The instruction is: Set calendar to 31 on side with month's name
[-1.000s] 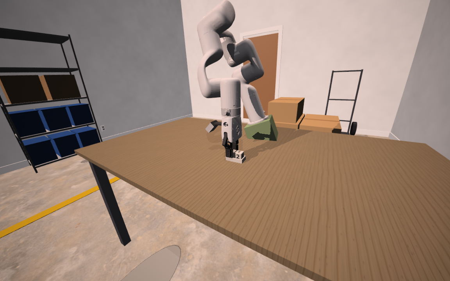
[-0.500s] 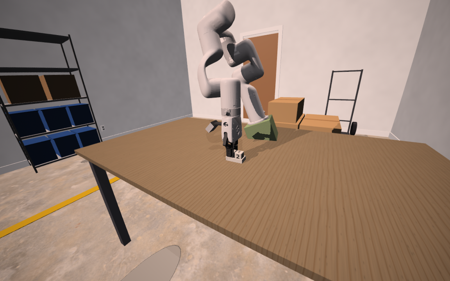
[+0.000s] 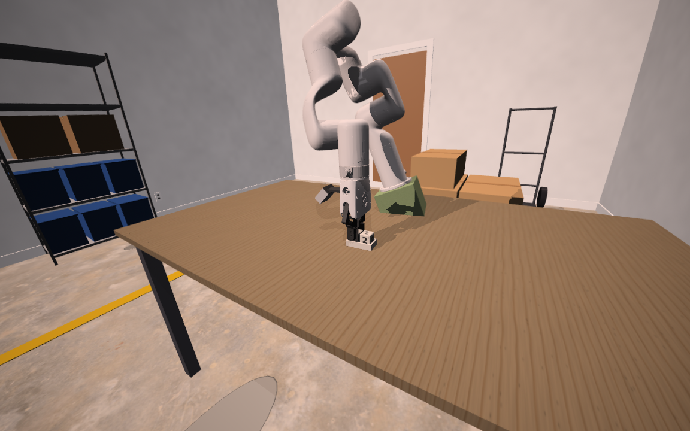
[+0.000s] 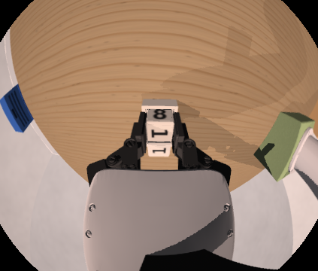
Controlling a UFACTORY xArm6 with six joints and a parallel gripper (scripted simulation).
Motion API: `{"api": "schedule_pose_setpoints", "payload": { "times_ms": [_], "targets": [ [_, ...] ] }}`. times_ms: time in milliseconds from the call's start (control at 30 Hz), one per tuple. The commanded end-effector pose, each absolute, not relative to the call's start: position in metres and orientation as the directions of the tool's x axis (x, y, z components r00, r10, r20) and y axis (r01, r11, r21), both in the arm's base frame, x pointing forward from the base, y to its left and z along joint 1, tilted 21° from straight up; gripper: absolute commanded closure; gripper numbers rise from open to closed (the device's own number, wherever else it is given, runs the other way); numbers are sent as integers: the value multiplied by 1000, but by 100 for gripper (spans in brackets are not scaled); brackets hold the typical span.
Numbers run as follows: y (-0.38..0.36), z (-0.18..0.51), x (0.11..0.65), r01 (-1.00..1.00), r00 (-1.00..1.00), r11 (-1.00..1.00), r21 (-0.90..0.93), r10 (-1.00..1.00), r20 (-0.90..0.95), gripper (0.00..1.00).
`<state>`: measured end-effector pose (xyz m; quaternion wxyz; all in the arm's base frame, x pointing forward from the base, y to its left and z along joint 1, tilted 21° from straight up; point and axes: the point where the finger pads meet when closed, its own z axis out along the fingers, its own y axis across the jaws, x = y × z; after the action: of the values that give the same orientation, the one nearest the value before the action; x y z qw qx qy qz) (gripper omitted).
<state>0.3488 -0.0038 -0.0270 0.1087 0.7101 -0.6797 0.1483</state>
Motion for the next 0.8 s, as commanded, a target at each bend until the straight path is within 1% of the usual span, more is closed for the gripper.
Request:
{"api": "schedule_pose_setpoints", "payload": {
  "times_ms": [0, 467, 767],
  "targets": [
    [-3, -26, 350, -997, 32, -53, -50, -933, 358, 73],
    [-2, -22, 350, -997, 32, -53, -50, -933, 358, 73],
    [17, 28, 346, -997, 32, -53, -50, -933, 358, 73]
  ]
}}
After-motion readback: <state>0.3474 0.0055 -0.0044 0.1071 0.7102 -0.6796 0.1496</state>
